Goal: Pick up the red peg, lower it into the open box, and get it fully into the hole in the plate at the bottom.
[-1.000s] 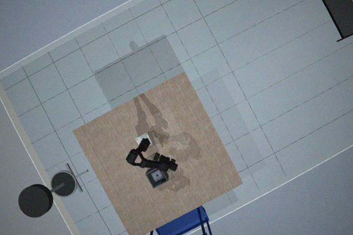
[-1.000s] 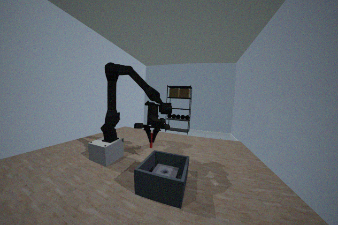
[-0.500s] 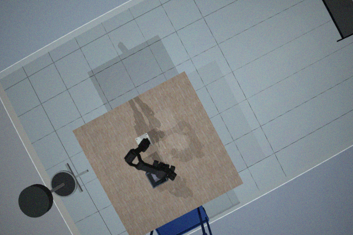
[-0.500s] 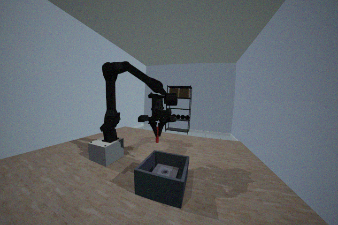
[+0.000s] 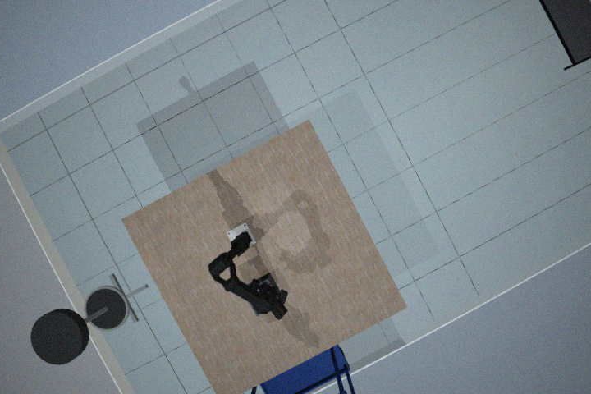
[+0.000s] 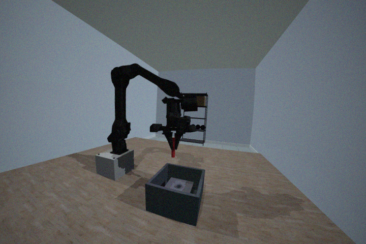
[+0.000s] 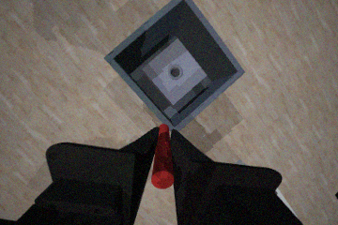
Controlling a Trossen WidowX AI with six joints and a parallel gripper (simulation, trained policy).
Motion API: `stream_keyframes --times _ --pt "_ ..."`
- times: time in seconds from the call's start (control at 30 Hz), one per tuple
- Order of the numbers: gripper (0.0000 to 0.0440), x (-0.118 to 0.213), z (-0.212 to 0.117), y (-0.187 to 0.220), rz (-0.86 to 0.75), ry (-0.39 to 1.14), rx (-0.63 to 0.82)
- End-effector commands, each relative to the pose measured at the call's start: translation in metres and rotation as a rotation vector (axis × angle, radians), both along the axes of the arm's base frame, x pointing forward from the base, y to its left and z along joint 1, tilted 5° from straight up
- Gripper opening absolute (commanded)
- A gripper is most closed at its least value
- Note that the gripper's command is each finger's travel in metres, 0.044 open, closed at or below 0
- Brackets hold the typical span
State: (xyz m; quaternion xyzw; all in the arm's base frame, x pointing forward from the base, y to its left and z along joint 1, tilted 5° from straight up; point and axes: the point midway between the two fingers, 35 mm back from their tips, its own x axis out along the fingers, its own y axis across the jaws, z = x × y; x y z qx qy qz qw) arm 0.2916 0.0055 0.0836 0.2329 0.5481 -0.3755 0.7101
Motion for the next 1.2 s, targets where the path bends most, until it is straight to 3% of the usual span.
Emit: stream_keyframes --times 0.0,0.53,0.87,0.93,1.1,1.17 --pt "0.0 0.008 -0.001 -0.013 -0.019 -0.004 0.012" --pt "0.0 0.039 -0.014 -0.07 -0.118 -0.038 0.05" --pt "0.0003 0.05 -0.041 -0.089 -0.151 -0.022 0.086" --pt "0.0024 0.05 -0.049 -0.091 -0.15 -0.013 0.091" --pt "0.0135 0.048 -0.065 -0.095 -0.133 0.019 0.097" --pt "0.0148 0.049 -0.07 -0.097 -0.124 0.036 0.096"
